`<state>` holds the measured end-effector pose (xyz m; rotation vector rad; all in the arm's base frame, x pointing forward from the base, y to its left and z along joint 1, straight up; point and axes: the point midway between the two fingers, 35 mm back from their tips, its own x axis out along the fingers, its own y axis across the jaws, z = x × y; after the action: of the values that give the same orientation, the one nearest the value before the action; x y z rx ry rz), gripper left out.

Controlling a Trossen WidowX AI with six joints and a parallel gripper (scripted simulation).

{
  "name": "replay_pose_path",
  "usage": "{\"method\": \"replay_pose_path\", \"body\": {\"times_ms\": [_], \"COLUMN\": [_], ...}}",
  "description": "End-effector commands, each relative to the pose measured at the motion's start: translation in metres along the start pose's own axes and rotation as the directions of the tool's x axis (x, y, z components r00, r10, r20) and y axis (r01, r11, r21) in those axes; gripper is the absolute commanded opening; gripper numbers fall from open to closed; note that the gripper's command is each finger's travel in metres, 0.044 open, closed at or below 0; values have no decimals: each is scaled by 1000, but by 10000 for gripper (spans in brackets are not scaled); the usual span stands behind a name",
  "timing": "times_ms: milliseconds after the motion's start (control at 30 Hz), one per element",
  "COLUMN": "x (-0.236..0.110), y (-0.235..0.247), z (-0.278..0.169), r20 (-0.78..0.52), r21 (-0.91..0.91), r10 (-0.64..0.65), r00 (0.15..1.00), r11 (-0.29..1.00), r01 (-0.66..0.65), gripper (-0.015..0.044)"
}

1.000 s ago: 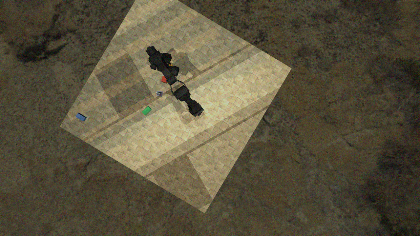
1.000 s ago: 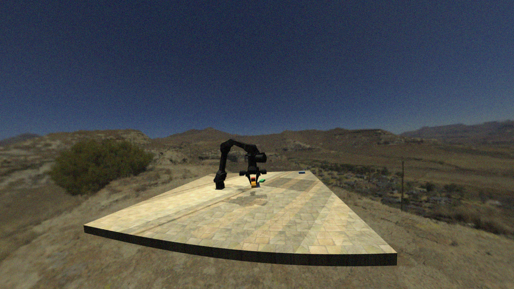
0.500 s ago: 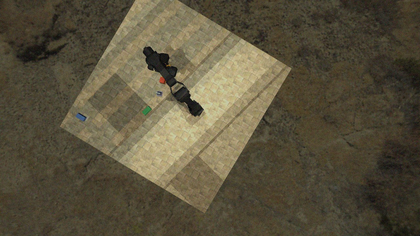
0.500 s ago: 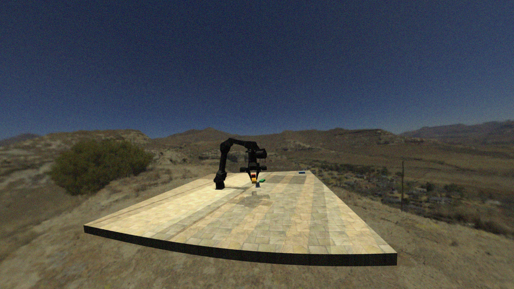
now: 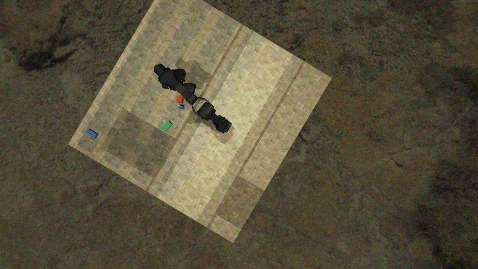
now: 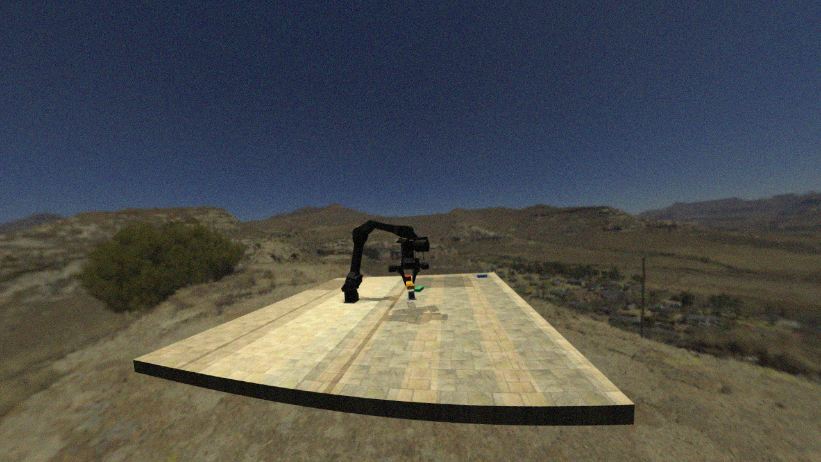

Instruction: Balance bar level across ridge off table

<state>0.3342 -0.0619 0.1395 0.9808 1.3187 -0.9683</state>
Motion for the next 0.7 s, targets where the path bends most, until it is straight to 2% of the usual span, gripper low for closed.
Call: {"method": "replay_pose_path", "body": {"times_ms": [0,467,667], "x": [-2,-3,0], "y": [5,18,19], "z": [-17,-68,-71], "r20": [0,-4,-5], "r21": [-15,-70,-73], "r10": [8,9,9], "r00": [1000,1000,1000], "r11": [1000,997,997], "r01": [-8,-10,-10], "gripper": [0,0,0]}}
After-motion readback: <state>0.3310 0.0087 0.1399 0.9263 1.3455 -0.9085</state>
